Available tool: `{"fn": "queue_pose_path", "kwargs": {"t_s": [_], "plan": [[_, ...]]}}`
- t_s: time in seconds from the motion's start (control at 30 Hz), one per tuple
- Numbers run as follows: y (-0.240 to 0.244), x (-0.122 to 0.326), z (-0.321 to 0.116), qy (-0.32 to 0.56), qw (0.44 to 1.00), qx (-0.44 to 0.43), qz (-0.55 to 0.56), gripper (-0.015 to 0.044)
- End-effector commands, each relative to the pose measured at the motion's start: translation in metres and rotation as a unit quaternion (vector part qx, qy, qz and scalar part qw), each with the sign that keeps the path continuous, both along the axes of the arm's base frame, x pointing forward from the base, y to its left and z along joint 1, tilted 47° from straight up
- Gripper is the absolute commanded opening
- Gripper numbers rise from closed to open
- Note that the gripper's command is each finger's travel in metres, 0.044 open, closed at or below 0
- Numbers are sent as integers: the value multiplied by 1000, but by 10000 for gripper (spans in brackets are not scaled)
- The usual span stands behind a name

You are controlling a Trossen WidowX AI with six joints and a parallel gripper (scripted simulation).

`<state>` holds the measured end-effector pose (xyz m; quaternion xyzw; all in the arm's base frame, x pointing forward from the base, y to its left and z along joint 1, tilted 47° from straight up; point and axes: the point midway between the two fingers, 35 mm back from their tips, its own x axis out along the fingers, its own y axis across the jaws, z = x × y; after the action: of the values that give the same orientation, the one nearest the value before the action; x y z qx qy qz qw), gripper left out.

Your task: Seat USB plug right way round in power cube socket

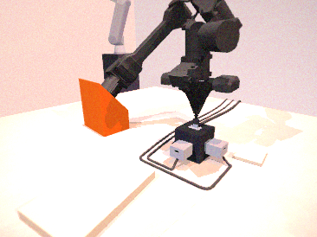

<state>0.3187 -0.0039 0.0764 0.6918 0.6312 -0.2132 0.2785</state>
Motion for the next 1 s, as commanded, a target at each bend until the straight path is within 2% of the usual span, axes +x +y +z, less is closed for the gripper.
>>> {"fn": "queue_pose_path", "kwargs": {"t_s": [0.0,0.97], "plan": [[1,-1,-1,3,1000,2,-1,0],[4,0,-3,2,1000,2,-1,0]]}}
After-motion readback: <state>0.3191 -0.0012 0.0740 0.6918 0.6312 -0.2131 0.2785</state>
